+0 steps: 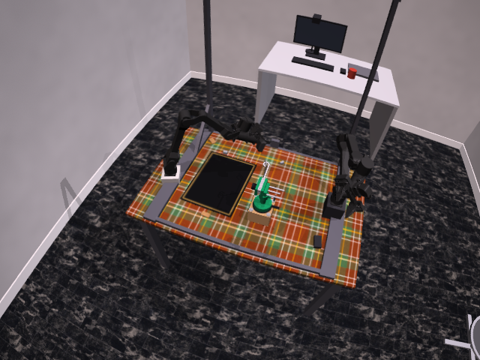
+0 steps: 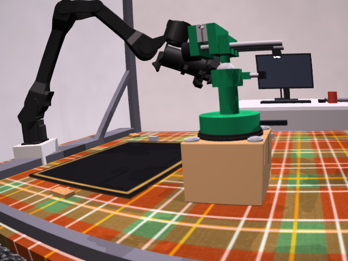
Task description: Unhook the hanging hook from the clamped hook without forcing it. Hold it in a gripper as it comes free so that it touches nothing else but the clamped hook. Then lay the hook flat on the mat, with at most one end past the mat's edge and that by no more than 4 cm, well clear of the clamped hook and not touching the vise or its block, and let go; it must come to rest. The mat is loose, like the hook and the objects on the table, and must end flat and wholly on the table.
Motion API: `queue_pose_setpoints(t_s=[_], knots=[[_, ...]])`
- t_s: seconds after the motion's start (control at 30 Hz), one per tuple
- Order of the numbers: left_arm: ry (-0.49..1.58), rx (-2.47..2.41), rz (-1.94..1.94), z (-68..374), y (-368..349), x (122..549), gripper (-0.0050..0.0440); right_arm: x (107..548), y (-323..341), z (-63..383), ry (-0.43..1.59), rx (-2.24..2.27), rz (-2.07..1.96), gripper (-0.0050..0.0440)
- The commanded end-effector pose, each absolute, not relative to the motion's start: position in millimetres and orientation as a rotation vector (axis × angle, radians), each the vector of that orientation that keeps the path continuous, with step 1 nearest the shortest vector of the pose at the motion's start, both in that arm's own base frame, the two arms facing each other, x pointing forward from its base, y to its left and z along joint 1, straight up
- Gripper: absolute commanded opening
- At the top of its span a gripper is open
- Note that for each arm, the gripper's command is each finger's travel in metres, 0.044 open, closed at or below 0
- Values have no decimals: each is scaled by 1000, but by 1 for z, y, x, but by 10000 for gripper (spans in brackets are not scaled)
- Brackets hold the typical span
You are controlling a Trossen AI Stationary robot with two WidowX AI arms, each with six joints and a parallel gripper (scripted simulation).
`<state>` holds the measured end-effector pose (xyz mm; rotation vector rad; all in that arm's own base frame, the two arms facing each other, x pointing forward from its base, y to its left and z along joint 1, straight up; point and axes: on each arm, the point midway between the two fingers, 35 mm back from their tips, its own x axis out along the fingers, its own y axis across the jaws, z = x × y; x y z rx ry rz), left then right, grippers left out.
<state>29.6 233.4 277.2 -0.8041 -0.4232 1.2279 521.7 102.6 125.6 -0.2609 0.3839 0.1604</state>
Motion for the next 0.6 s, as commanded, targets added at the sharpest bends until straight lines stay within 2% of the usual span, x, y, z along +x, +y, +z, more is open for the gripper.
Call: queue_pose_setpoints(t_s=[0.0, 0.53, 0.57], knots=[[-429, -792, 1225, 283, 233, 30, 440, 523, 103, 140, 354, -257, 158, 0], [-429, -792, 1225, 283, 233, 30, 440, 523, 103, 140, 354, -257, 158, 0], [-426, -791, 1223, 282, 233, 30, 440, 523, 103, 141, 353, -256, 157, 24]])
